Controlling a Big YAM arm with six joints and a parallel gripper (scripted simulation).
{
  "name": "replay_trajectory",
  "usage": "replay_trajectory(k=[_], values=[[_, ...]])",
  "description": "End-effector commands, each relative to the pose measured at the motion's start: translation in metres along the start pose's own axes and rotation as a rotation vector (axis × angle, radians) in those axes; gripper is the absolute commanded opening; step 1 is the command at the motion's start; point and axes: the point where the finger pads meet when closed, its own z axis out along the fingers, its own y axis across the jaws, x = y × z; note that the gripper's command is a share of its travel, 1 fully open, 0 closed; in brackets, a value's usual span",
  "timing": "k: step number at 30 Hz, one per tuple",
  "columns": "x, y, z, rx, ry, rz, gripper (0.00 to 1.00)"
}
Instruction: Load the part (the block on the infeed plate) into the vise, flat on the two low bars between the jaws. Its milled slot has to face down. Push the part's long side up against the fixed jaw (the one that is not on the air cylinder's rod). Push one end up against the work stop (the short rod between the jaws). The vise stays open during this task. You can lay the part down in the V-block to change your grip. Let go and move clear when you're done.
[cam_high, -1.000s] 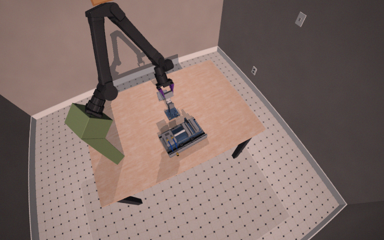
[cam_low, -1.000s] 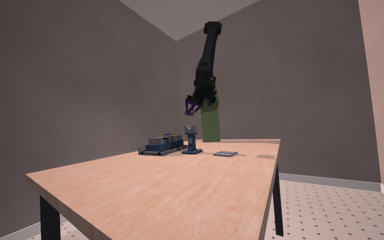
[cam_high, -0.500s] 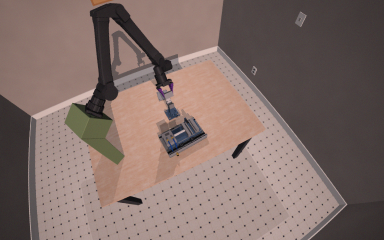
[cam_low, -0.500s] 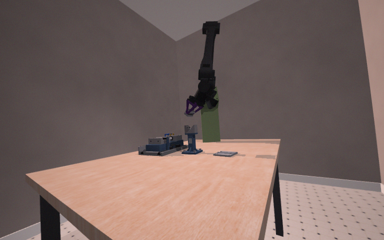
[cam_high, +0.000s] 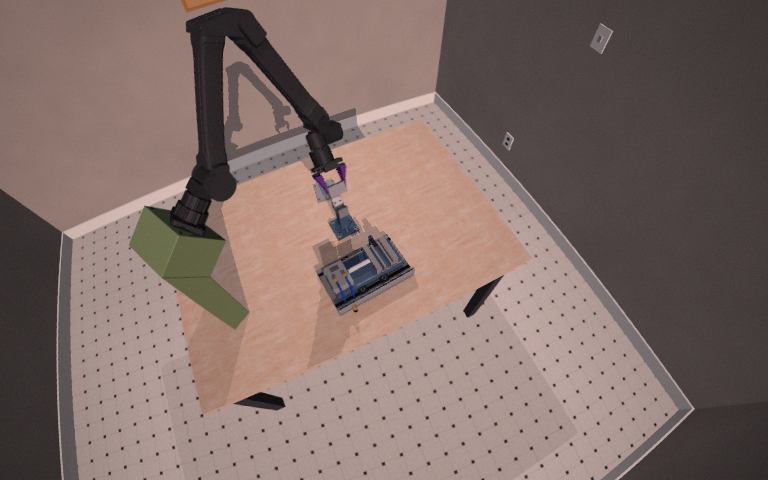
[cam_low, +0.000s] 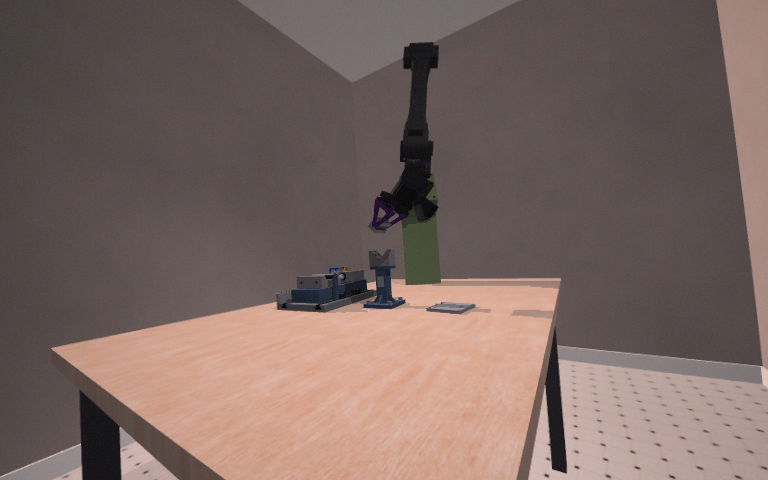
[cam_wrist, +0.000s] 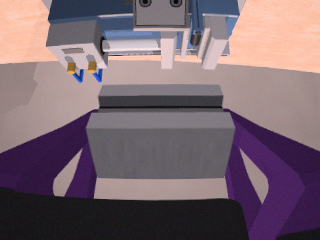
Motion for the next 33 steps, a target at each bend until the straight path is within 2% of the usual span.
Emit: replay_trajectory(k=[1,5,6,14,33], values=[[-0.0061,-0.0055,-0.0039,-0.003,0.008,0.013,0.0],[-0.0061,-0.0054,-0.0038,-0.003,0.014,0.012,0.0],[-0.0008,-0.0088,-0.0133,0.018,0.006,0.028,0.0],[-0.0052,-0.0055,-0.0052,0.0,0.027,0.014,0.0],[-0.0043,-0.0061,-0.0062,0.003,0.027,0.017,0.0]])
